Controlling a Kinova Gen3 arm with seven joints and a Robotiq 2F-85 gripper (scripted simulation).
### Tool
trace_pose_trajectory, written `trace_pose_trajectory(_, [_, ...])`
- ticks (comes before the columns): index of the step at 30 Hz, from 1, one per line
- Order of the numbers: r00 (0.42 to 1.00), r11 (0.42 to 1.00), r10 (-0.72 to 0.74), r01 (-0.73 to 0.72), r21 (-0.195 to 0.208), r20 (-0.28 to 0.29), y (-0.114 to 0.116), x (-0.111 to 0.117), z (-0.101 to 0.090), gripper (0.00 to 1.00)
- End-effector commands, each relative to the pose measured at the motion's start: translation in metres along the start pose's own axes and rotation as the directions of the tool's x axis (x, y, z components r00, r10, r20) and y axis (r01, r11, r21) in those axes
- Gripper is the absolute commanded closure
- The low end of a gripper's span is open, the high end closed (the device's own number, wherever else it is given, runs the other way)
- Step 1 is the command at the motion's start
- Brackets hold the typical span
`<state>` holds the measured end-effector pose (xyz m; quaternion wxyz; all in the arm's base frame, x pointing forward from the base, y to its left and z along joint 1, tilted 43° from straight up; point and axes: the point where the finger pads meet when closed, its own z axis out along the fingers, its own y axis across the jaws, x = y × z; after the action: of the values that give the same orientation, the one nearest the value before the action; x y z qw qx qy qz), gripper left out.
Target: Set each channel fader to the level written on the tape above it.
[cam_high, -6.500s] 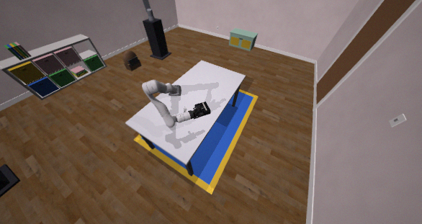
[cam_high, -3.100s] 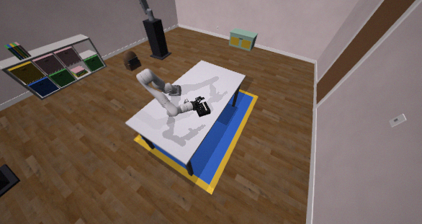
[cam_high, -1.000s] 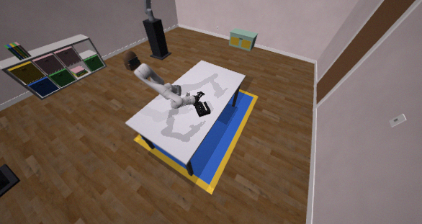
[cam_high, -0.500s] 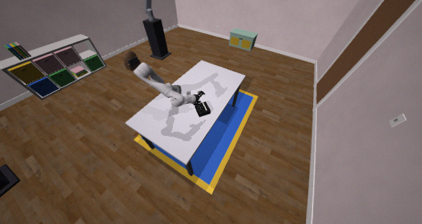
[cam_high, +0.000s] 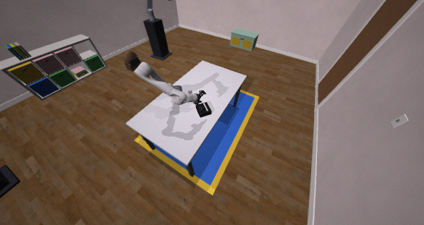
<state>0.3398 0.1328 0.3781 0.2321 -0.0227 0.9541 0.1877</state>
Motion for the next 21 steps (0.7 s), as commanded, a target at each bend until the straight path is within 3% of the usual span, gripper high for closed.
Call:
trace_pose_trajectory(1, [1.0,1.0,0.005,-0.005,0.012,0.004,-0.002,0.0,0.0,0.0])
trace_pose_trajectory(2, [1.0,0.999,0.0,0.0,0.05,-0.002,-0.003,0.004,0.004,0.0])
trace_pose_trajectory(10, [1.0,0.999,0.0,0.0,0.05,-0.002,-0.003,0.004,0.004,0.0])
trace_pose_trajectory(11, [1.0,0.996,-0.004,0.005,0.09,-0.007,-0.004,0.008,0.009,0.0])
trace_pose_trajectory(19, [1.0,0.996,-0.004,0.005,0.09,-0.007,-0.004,0.008,0.009,0.0])
trace_pose_trajectory(20, [1.0,0.992,-0.009,0.011,0.129,-0.011,-0.005,0.011,0.014,0.0])
trace_pose_trajectory(21, [1.0,0.992,-0.009,0.011,0.129,-0.011,-0.005,0.011,0.014,0.0])
